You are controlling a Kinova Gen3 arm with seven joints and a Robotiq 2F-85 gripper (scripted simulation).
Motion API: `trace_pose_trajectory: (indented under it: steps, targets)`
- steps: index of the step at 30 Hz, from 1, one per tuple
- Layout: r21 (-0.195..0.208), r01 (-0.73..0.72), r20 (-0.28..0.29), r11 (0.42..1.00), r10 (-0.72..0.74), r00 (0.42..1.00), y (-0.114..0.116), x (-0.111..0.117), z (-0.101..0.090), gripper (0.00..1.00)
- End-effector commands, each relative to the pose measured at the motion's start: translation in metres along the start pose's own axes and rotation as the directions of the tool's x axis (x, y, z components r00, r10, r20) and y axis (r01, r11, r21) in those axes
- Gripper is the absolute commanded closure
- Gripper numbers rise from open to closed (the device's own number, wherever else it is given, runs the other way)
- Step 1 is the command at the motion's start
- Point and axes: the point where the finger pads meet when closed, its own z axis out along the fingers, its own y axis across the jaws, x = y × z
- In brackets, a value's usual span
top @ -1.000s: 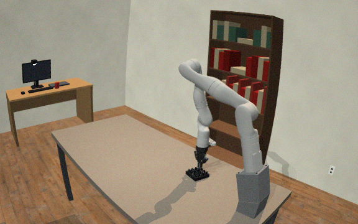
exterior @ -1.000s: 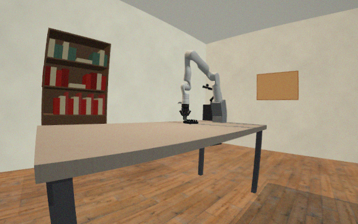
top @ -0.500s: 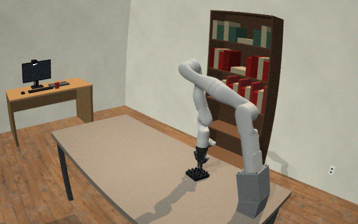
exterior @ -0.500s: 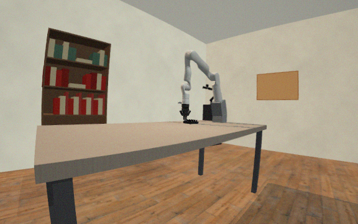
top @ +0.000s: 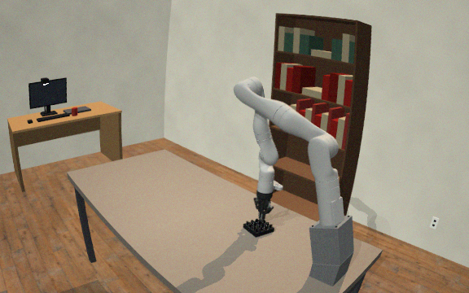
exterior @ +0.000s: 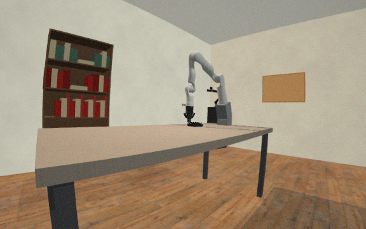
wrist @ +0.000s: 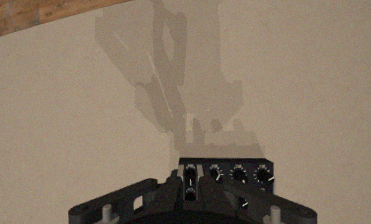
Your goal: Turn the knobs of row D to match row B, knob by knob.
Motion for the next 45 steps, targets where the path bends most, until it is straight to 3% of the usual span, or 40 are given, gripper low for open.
trace_pose_trajectory:
  steps: [1, 5, 6, 30, 45]
  targets:
    - [-0.004, 0.0, 0.001, 1.0, 0.0, 1.0, 0.003, 0.0, 0.0, 0.92]
    - [-0.004, 0.0, 0.001, 1.0, 0.0, 1.0, 0.003, 0.0, 0.0, 0.92]
    - [-0.004, 0.0, 0.001, 1.0, 0.0, 1.0, 0.003, 0.0, 0.0, 0.81]
    - [-0.004, 0.0, 0.001, 1.0, 0.0, 1.0, 0.003, 0.0, 0.0, 0.81]
    - [-0.004, 0.0, 0.001, 1.0, 0.0, 1.0, 0.003, 0.0, -0.034, 0.81]
